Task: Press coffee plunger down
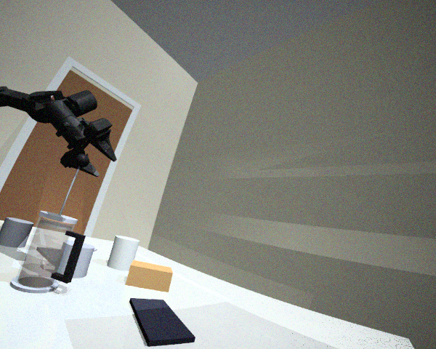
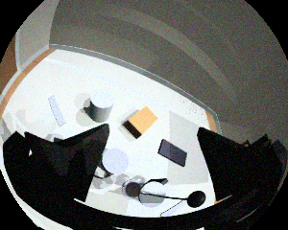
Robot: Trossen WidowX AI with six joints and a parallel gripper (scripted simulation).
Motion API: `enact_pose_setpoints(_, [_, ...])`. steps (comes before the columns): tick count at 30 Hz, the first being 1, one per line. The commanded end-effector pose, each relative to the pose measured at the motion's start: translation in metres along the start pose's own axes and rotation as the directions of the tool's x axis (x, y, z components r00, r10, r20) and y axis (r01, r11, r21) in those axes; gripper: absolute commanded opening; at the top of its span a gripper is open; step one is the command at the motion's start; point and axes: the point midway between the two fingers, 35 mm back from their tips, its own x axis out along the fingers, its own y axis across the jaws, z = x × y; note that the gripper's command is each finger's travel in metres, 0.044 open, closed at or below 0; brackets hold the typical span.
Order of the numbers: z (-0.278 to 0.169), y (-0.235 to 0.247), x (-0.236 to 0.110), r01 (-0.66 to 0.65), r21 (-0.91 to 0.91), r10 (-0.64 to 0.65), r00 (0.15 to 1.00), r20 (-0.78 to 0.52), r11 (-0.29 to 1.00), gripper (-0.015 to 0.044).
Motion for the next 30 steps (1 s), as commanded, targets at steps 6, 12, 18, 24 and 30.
enact_pose_setpoints(6, [-0.032, -0.081, -0.089, 0.134, 0.485, -0.103, 0.99, -0.092, 0.864, 0.044])
enact_pose_setpoints(12, [-0.043, -0.084, -0.098, 0.142, 0.55, -0.11, 0.99, -0.092, 0.823, 0.044])
enact_pose_setpoints(18, [-0.078, -0.066, -0.075, 0.147, 0.552, -0.114, 0.989, -0.094, 0.821, 0.044])
enact_pose_setpoints(24, [-0.082, -0.063, -0.073, 0.146, 0.552, -0.113, 0.989, -0.094, 0.821, 0.044])
enact_pose_setpoints(30, [-0.083, -0.064, -0.066, 0.147, 0.551, -0.113, 0.989, -0.096, 0.821, 0.044])
